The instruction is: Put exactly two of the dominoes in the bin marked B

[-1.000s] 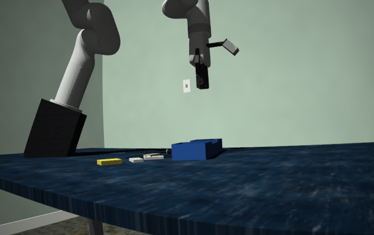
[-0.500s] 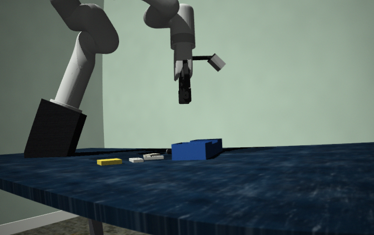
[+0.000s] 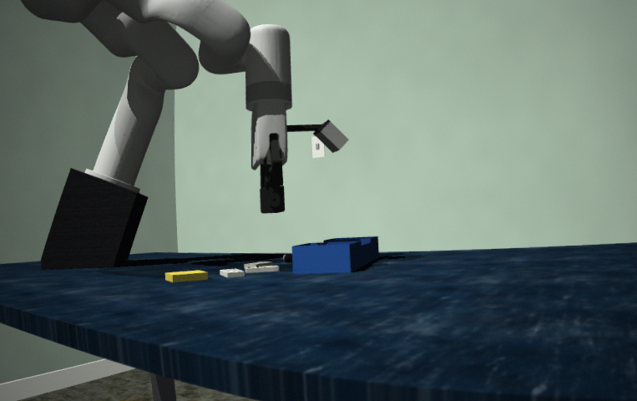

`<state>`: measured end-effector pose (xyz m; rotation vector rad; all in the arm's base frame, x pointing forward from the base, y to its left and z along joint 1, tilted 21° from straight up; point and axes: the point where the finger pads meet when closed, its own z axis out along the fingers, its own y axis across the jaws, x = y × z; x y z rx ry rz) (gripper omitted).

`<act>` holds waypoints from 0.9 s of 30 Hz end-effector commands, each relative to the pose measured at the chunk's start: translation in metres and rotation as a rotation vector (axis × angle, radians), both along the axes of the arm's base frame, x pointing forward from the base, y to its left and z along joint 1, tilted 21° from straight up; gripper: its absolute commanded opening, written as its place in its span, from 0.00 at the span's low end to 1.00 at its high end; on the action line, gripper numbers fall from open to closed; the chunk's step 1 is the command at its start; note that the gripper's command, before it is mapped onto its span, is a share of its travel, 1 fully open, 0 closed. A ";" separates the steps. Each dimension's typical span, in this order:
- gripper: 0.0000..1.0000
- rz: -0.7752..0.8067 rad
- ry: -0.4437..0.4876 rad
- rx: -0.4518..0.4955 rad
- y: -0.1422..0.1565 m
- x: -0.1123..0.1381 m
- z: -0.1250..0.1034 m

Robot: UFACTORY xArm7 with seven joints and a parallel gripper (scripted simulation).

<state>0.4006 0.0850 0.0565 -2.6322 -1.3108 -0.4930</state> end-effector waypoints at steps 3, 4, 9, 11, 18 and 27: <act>0.41 0.000 -0.007 0.003 -0.028 0.005 -0.028; 0.41 0.000 -0.007 0.003 -0.028 0.005 -0.029; 0.41 0.000 -0.007 0.003 -0.028 0.005 -0.028; 0.41 0.000 -0.007 0.003 -0.027 0.005 -0.028; 0.41 0.000 -0.007 0.004 -0.024 0.005 -0.027; 0.41 0.000 -0.007 0.004 -0.022 0.005 -0.027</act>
